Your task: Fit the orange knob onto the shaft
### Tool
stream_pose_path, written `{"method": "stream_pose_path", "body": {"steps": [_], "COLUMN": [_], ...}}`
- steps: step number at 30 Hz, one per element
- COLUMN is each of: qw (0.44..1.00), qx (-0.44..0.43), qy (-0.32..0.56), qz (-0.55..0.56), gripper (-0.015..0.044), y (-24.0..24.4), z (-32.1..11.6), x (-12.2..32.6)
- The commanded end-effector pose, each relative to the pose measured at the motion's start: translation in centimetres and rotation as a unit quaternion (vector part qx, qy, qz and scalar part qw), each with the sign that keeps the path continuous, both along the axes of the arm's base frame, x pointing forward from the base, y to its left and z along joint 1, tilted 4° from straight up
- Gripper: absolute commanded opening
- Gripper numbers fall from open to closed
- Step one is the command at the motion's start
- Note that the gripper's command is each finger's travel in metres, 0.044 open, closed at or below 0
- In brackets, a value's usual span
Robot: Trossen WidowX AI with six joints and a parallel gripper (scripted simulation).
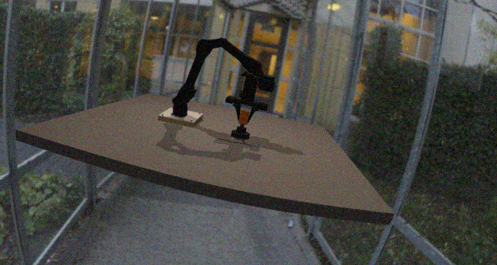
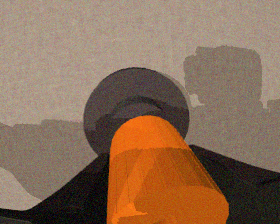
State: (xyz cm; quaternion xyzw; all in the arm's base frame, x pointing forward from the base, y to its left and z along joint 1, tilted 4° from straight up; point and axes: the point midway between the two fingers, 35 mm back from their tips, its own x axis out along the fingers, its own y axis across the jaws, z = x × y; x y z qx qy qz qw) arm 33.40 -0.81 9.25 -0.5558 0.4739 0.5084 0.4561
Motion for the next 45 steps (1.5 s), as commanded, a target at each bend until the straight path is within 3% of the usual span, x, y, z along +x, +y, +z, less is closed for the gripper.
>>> {"method": "stream_pose_path", "body": {"steps": [1,29,36,45], "qw": [1.0,1.0,0.994,0.993], "qx": [-0.001,-0.001,-0.005,-0.005], "qy": [-0.004,-0.004,0.003,0.003], "qz": [0.011,0.011,0.11,0.115], "gripper": [0.0,0.0,0.0,0.0], "y": [-0.04,0.03,0.02,-0.01], "z": [-0.05,0.24,0.06,0.09], "x": [0.23,-0.52,-0.44,-0.06]}}
